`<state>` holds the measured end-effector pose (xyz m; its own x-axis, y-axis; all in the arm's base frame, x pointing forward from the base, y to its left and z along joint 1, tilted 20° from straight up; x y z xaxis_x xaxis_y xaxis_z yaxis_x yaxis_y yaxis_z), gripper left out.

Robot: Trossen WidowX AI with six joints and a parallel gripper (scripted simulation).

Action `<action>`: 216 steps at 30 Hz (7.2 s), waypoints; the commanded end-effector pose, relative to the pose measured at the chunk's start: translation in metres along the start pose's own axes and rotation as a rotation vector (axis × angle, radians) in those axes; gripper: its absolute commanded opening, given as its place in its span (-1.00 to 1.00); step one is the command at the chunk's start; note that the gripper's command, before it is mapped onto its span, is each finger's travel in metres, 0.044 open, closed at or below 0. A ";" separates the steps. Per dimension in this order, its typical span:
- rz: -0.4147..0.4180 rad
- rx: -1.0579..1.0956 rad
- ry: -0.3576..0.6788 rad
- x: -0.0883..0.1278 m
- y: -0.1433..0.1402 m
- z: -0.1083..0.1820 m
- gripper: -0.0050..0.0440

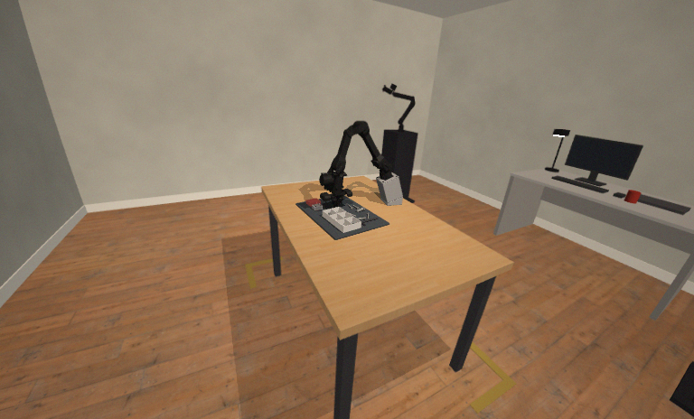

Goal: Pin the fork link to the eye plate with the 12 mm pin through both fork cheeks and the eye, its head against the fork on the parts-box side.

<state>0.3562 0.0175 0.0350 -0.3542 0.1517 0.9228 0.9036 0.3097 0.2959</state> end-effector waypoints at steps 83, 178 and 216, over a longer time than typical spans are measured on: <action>-0.011 0.002 0.000 0.003 0.002 -0.001 -1.00; -0.032 -0.005 -0.012 0.007 0.004 -0.022 -1.00; -0.032 -0.005 -0.014 0.006 0.004 -0.030 -1.00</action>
<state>0.3579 0.0035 0.0363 -0.3519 0.1239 0.9278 0.8972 0.3271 0.2966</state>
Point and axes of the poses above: the point midway between the two fingers, 35 mm back from their tips, its own x axis back along the fingers, its own y axis across the jaws, z = x × y, the point moved 3 cm from there along x, back along the fingers, and after that the axes turned 10 degrees about x, right-handed, at the moved point
